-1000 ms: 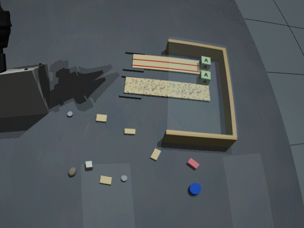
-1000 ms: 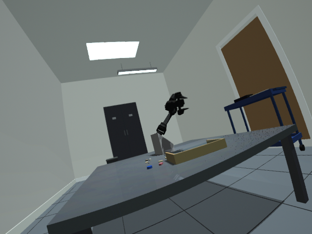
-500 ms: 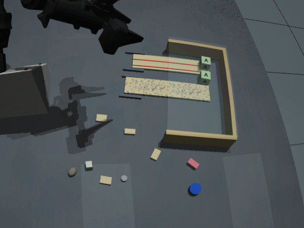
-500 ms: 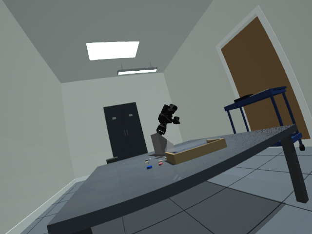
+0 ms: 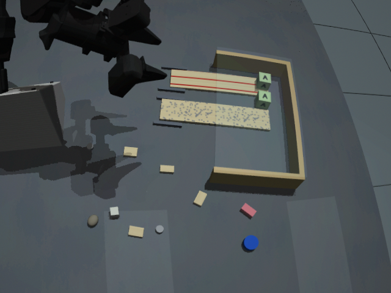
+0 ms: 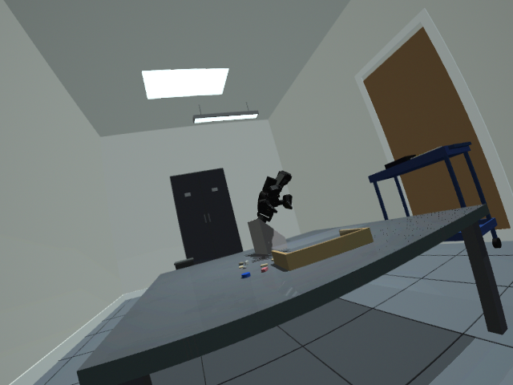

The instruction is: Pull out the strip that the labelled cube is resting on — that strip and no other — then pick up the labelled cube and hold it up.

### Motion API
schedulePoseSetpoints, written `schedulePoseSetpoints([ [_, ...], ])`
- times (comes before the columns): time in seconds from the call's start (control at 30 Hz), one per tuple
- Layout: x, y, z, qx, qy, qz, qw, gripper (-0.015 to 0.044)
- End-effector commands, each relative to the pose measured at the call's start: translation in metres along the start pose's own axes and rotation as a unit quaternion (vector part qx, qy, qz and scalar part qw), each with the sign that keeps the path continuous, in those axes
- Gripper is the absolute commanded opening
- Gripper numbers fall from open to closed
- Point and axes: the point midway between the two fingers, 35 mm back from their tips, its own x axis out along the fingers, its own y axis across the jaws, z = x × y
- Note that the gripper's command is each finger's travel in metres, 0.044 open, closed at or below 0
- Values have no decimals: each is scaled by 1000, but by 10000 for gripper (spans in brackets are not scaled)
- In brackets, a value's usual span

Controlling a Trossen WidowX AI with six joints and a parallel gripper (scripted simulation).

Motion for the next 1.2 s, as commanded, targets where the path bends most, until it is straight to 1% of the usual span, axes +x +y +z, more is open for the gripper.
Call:
schedulePoseSetpoints([
  [0.0,1,-1,-1,6,3,-3,1000,374],
  [0.07,12,-1,2,11,26,-2,1000,321],
  [0.23,53,7,6,27,115,-3,993,190],
  [0.47,103,33,1,49,241,-6,969,6],
  [0.7,134,74,-13,75,364,-21,928,0],
  [0.9,143,100,-24,86,428,-33,899,0],
  [1.0,145,112,-29,89,454,-39,885,0],
  [1.17,145,113,-30,90,457,-39,884,0],
])
